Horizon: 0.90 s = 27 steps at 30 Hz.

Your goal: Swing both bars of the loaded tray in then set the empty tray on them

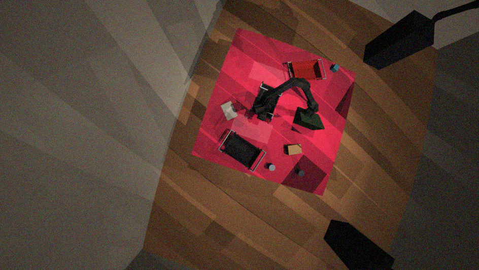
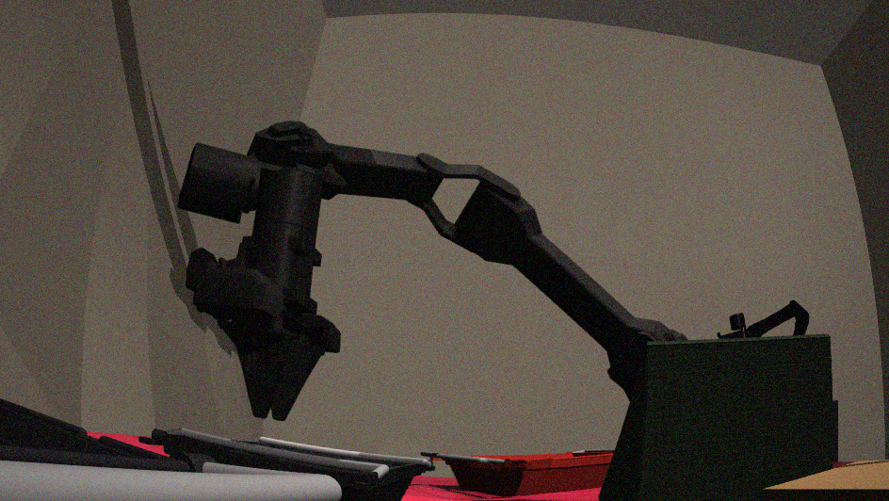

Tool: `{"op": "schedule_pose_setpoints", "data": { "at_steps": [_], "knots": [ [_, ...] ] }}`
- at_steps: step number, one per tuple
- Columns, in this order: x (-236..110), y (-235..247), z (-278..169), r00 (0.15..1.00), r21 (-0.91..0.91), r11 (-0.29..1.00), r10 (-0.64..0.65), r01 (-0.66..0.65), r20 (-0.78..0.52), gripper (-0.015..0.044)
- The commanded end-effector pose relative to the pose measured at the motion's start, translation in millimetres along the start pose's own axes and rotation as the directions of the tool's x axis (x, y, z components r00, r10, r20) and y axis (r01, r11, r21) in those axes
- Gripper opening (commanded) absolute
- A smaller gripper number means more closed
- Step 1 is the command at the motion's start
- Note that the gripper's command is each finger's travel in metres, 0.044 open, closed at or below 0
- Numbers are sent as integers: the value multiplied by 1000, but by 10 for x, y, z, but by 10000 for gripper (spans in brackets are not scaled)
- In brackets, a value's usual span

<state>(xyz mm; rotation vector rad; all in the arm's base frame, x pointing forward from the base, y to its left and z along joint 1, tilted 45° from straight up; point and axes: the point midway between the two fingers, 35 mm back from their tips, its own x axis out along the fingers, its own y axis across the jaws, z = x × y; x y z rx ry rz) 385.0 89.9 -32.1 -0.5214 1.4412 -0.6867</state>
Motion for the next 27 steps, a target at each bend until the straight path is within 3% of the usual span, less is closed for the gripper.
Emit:
{"op": "schedule_pose_setpoints", "data": {
  "at_steps": [1, 2, 7, 16, 27],
  "knots": [
    [-244, 10, -8, 1000, 3, 1000, 6, -6, 5, 289],
    [-34, -21, 2, 1000, 5, 1000, 0, 0, -4, 315],
    [-43, -521, 127, 998, 165, 985, 60, -54, -34, 440],
    [26, -1895, 93, 979, 609, 782, 197, -129, -45, 440],
    [162, -3422, -660, 968, 969, 228, 250, -89, 30, 440]
  ]
}}
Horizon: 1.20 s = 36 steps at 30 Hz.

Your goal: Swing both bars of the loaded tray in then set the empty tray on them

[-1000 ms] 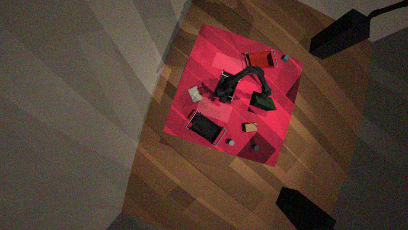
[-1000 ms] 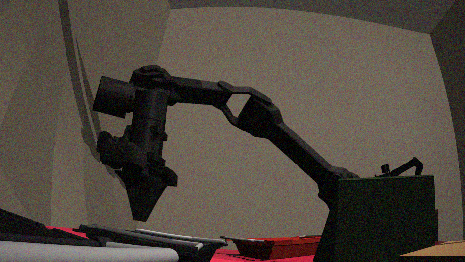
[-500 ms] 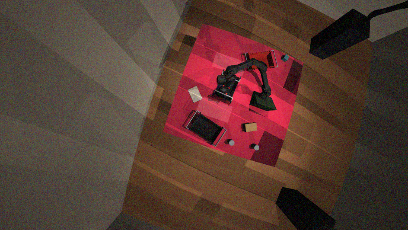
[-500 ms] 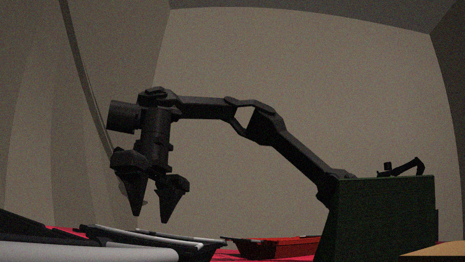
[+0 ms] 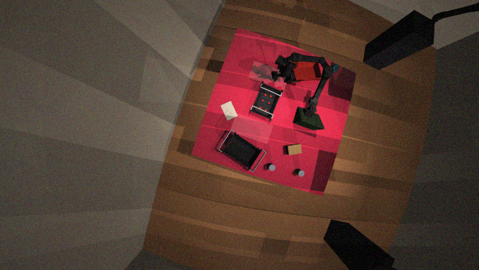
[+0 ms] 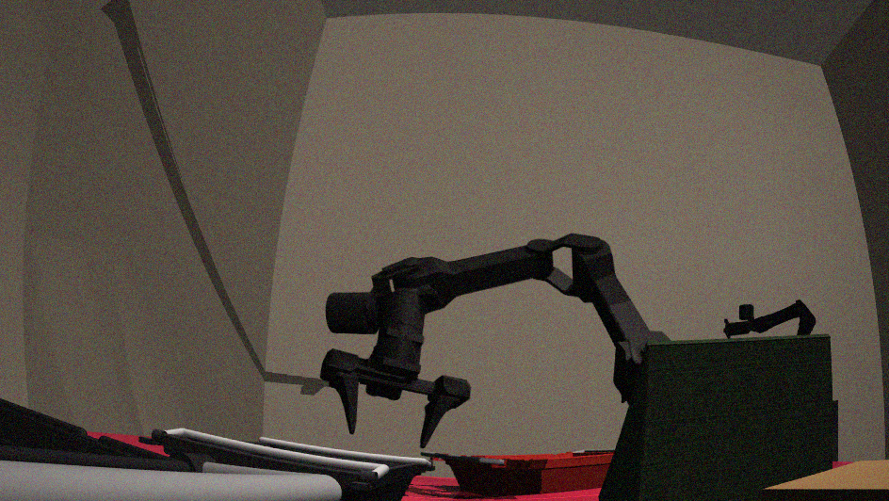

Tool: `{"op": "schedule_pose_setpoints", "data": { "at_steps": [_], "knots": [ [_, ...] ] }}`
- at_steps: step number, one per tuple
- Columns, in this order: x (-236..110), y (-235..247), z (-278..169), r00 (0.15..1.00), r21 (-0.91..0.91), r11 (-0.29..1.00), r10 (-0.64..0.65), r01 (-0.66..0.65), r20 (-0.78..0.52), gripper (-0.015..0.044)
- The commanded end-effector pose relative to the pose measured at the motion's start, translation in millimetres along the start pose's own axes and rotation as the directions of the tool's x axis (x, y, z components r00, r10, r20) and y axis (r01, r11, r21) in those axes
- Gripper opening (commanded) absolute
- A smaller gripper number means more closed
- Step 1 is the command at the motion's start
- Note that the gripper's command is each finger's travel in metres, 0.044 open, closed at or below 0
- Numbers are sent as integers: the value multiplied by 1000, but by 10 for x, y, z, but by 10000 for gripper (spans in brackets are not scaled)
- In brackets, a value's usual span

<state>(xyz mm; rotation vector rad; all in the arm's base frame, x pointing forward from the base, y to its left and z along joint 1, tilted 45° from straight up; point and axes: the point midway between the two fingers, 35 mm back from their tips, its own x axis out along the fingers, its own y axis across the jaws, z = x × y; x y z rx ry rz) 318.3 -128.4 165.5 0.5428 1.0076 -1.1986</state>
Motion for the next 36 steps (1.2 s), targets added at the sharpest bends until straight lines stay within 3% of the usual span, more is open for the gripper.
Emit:
{"op": "schedule_pose_setpoints", "data": {
  "at_steps": [1, 7, 12, 17, 28, 36],
  "knots": [
    [-93, -624, 289, 999, 279, 960, 28, -32, 18, 440],
    [-263, -1533, 470, 994, 643, 760, 38, -95, 102, 440],
    [-437, -2256, 389, 979, 862, 477, -12, -172, 202, 440],
    [-603, -2839, 161, 956, 955, 177, -132, -236, 261, 440],
    [-589, -2859, 159, 955, 957, 164, -138, -239, 262, 440],
    [-294, -2875, 274, 958, 960, 154, -137, -232, 253, 440]
  ]
}}
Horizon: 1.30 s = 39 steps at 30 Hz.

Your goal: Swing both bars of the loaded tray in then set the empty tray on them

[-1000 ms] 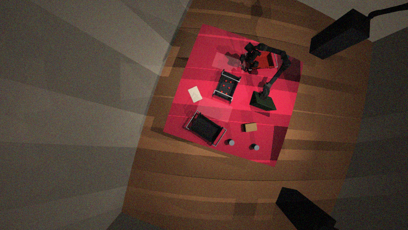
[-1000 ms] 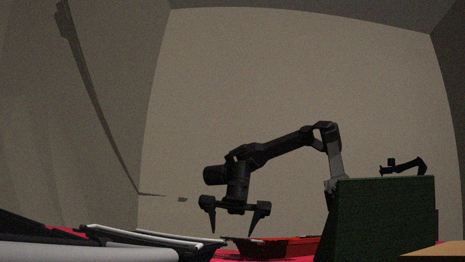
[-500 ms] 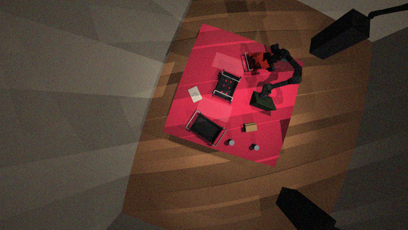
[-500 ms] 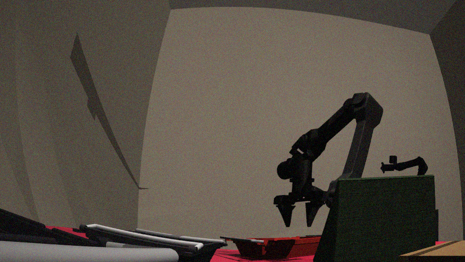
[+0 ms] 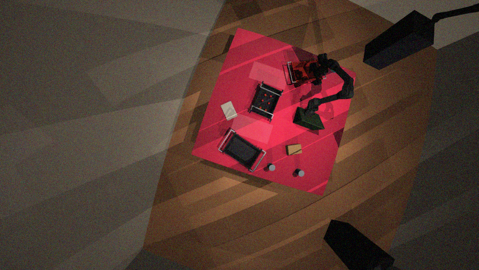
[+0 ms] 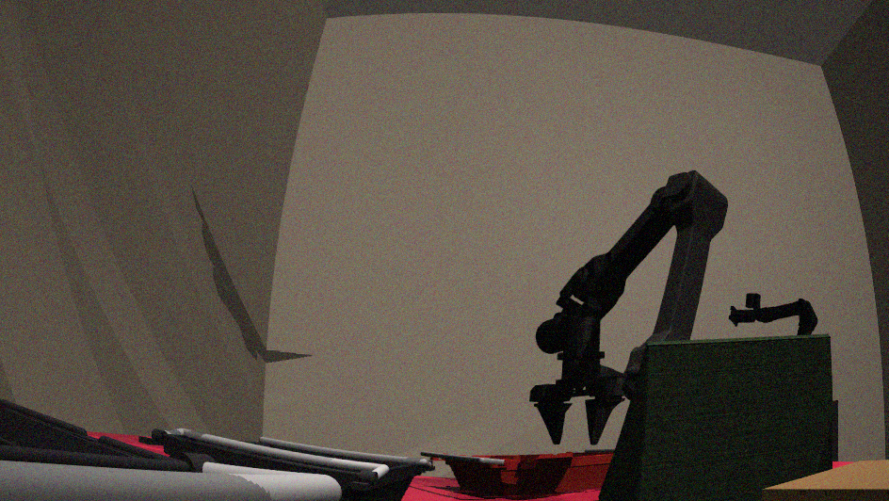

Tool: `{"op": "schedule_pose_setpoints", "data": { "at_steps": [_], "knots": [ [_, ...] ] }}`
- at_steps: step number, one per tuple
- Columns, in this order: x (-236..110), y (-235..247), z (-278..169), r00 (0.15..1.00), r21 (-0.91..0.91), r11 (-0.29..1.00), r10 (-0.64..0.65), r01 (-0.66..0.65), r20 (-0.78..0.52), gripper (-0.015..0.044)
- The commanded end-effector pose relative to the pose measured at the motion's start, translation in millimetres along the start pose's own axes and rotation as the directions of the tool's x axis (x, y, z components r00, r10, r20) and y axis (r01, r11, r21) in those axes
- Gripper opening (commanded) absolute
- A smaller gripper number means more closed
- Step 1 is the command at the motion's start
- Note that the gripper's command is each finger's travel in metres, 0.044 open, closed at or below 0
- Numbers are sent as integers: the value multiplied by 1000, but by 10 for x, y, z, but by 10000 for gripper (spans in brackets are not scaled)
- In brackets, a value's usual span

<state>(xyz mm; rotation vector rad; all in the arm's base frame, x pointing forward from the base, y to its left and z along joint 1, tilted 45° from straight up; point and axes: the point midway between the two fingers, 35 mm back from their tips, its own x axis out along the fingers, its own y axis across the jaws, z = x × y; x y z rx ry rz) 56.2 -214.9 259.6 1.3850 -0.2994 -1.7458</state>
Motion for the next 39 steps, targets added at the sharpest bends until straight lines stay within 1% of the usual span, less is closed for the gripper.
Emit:
{"op": "schedule_pose_setpoints", "data": {
  "at_steps": [1, 11, 18, 32, 39],
  "knots": [
    [210, -1, -19, 1000, 1, 1000, -13, 13, -5, 440],
    [656, -33, 8, 1000, 13, 1000, -20, 20, -7, 440],
    [685, -39, 11, 1000, 14, 1000, -20, 20, -7, 440],
    [685, -39, 11, 1000, 14, 1000, -20, 20, -7, 235],
    [685, -39, 11, 1000, 14, 1000, -20, 20, -7, 188]
  ]
}}
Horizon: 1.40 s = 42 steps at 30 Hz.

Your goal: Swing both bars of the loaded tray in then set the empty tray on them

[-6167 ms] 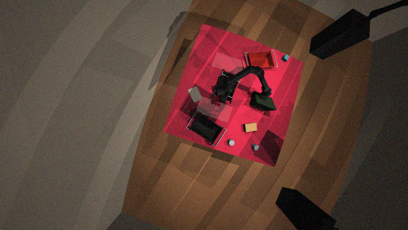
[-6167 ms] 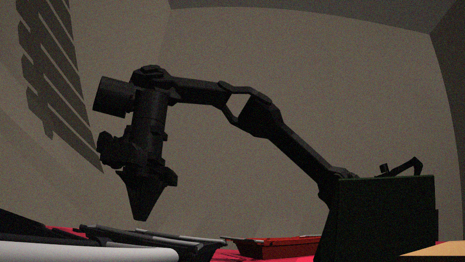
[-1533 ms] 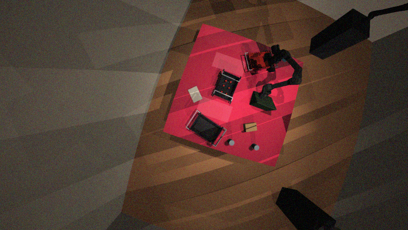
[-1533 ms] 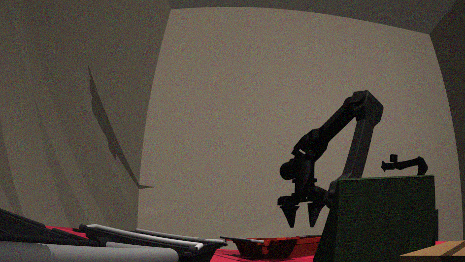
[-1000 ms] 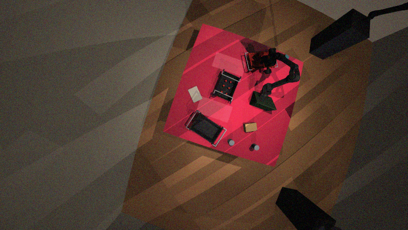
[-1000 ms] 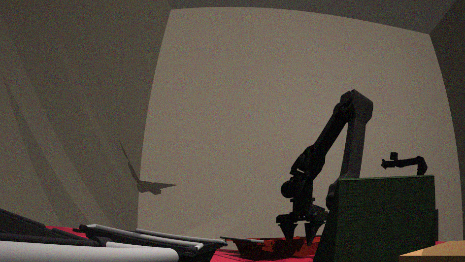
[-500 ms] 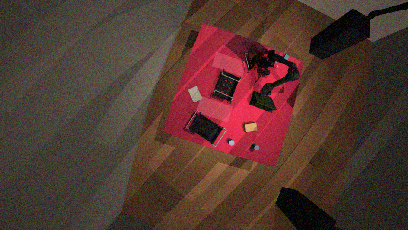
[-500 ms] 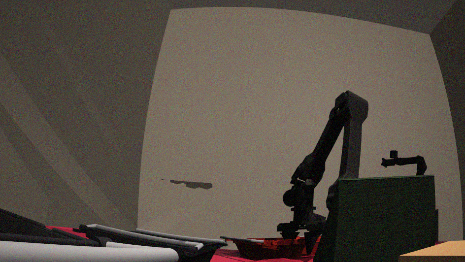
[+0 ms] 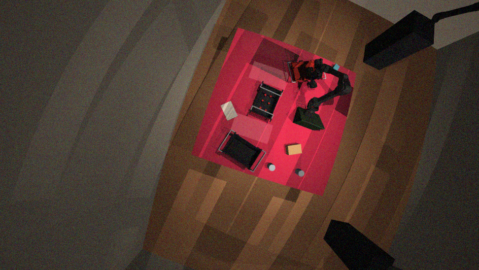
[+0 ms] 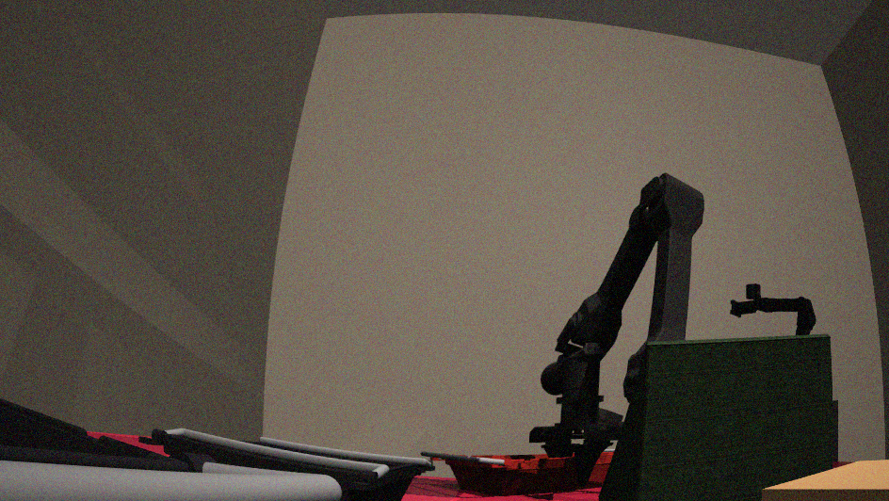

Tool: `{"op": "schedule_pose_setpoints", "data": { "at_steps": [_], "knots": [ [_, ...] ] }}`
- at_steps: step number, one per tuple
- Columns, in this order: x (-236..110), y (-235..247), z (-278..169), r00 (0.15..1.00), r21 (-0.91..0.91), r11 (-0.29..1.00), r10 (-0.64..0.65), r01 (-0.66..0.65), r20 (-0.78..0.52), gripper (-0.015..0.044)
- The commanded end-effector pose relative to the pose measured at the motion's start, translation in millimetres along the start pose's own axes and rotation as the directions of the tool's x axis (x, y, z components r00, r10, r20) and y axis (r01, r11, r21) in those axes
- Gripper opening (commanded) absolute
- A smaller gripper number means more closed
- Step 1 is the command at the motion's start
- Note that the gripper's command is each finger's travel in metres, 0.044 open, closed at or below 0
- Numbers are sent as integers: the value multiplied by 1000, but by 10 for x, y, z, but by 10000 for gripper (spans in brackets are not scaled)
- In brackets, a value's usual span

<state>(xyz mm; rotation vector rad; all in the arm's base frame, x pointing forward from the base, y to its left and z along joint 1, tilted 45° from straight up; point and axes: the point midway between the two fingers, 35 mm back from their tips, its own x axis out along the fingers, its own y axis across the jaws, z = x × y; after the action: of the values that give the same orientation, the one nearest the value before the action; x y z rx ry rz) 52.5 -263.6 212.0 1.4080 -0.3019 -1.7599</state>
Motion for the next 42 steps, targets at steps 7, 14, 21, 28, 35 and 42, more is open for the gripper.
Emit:
{"op": "schedule_pose_setpoints", "data": {
  "at_steps": [7, 14, 21, 28, 35, 42],
  "knots": [
    [3, -4, -5, 1000, -4, 1000, -1, 1, -3, 141],
    [3, -4, -5, 1000, -4, 1000, -1, 1, -3, 95],
    [3, -4, -5, 1000, -4, 1000, -1, 1, -3, 48],
    [-91, 11, -13, 1000, -3, 1000, -2, 2, -4, 1],
    [-474, 31, -22, 1000, -2, 1000, -4, 4, -6, 0],
    [-795, -2, 1, 1000, -2, 1000, -3, 3, -7, 0]
  ]
}}
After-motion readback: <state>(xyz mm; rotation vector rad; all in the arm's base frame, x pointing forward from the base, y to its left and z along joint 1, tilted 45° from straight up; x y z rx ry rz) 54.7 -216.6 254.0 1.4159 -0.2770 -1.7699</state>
